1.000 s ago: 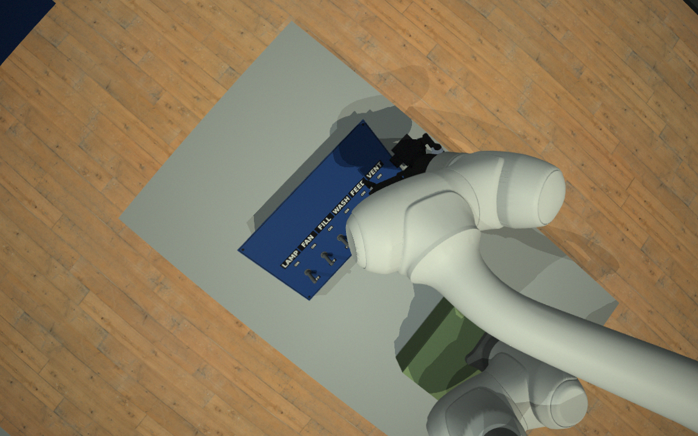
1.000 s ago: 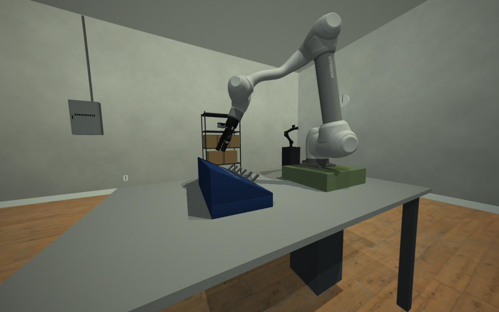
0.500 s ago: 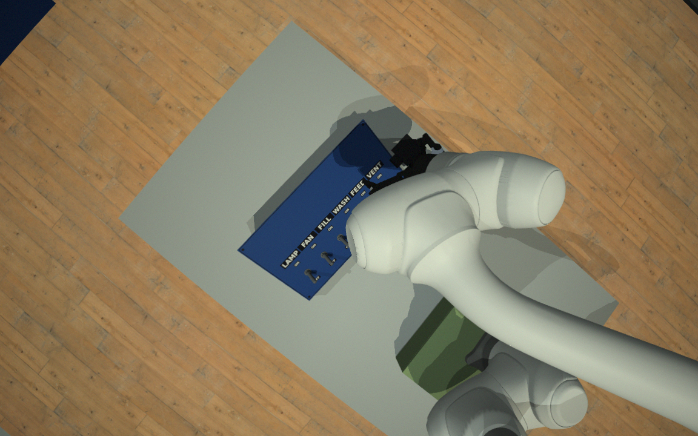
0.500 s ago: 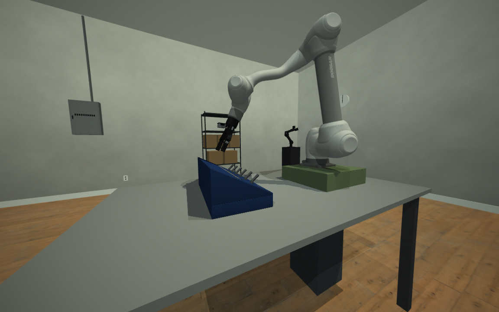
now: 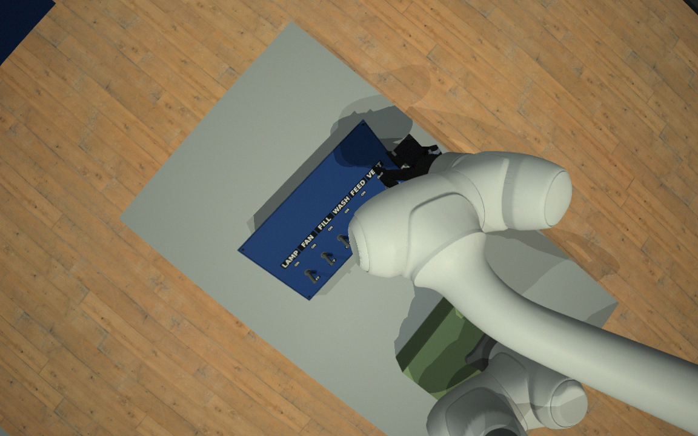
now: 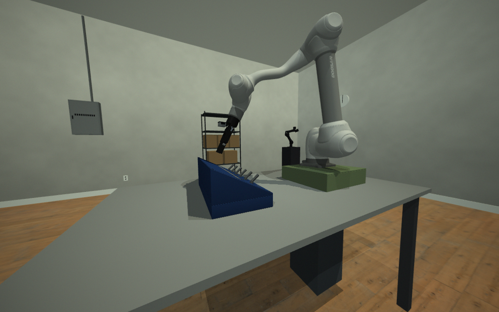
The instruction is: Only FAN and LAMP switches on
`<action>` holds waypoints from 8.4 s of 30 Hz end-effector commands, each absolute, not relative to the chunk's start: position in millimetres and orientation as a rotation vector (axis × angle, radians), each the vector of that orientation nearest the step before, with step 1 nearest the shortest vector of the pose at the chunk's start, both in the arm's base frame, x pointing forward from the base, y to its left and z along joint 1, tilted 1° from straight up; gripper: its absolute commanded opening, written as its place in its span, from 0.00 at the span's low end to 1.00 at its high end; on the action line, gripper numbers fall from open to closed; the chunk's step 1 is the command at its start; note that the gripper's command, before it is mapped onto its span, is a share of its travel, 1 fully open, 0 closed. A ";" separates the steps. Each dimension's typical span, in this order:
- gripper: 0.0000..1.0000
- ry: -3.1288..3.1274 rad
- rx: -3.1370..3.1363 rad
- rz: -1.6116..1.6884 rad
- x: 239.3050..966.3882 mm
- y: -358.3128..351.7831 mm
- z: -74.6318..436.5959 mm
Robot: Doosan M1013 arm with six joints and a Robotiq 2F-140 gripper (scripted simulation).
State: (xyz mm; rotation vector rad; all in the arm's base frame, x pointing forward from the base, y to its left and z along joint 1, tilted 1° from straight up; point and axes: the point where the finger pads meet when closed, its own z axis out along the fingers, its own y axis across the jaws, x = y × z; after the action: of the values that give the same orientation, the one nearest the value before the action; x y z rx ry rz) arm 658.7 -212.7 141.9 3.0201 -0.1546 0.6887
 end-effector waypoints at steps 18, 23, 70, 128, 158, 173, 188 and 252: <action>0.10 -0.155 3.019 0.691 633.1 -209.1 197.4; 0.10 -0.155 3.019 0.691 632.5 -208.7 198.6; 0.10 -0.155 3.019 0.692 523.5 99.1 125.5; 0.10 -0.155 3.019 0.691 539.5 97.1 92.0; 0.10 -0.155 3.019 0.691 567.0 93.7 34.7; 0.10 -0.155 3.019 0.691 568.1 93.6 32.3; 0.10 -0.155 3.019 0.691 568.1 93.6 32.3; 0.10 -0.155 3.019 0.691 568.6 93.7 32.8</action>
State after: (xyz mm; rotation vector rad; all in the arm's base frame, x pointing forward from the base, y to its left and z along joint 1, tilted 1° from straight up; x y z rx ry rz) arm 568.1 93.6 32.3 3.0191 -0.1545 0.6895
